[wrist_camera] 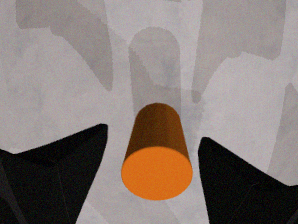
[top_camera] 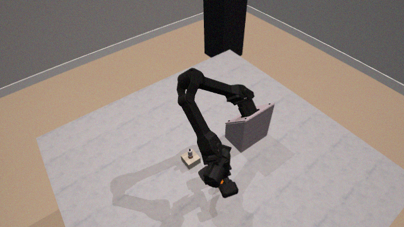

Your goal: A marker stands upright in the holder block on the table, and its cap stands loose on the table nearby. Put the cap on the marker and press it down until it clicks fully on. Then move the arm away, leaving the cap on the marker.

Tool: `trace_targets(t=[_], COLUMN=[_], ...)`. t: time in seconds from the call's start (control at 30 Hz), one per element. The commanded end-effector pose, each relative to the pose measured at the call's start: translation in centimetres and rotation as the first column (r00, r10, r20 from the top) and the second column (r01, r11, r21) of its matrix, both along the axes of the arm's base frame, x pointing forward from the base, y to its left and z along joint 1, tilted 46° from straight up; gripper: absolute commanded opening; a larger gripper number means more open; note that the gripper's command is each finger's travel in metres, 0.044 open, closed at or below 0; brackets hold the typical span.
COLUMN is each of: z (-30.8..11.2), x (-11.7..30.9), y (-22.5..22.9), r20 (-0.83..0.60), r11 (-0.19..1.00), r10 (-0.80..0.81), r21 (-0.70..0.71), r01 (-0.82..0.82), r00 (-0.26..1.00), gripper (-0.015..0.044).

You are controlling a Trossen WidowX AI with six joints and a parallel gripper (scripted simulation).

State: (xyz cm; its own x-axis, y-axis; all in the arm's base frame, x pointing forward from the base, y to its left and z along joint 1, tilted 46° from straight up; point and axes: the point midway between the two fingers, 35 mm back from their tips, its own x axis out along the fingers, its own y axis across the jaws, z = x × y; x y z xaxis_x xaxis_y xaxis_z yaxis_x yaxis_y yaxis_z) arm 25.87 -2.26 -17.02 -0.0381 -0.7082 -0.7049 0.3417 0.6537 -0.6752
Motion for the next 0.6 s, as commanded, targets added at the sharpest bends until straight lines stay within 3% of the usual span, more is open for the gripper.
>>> trace_targets(t=[0.0, 0.07, 0.2, 0.5, 0.57], z=[-0.44, -0.46, -0.48, -0.51, -0.38], x=[-0.32, -0.32, -0.3, -0.28, -0.25], y=[-0.64, -0.66, -0.64, -0.62, -0.47], r20=[-0.008, -0.008, -0.008, -0.008, -0.008], r11=[1.0, 1.0, 1.0, 1.0, 1.0], r10=[0.003, 0.003, 0.003, 0.003, 0.003], r21=[-0.007, -0.007, -0.006, -0.006, -0.006], r01=[-0.003, -0.003, -0.003, -0.003, -0.003], r00=[1.0, 1.0, 1.0, 1.0, 1.0], gripper=[0.0253, 0.0253, 0.0148, 0.0088, 0.0036])
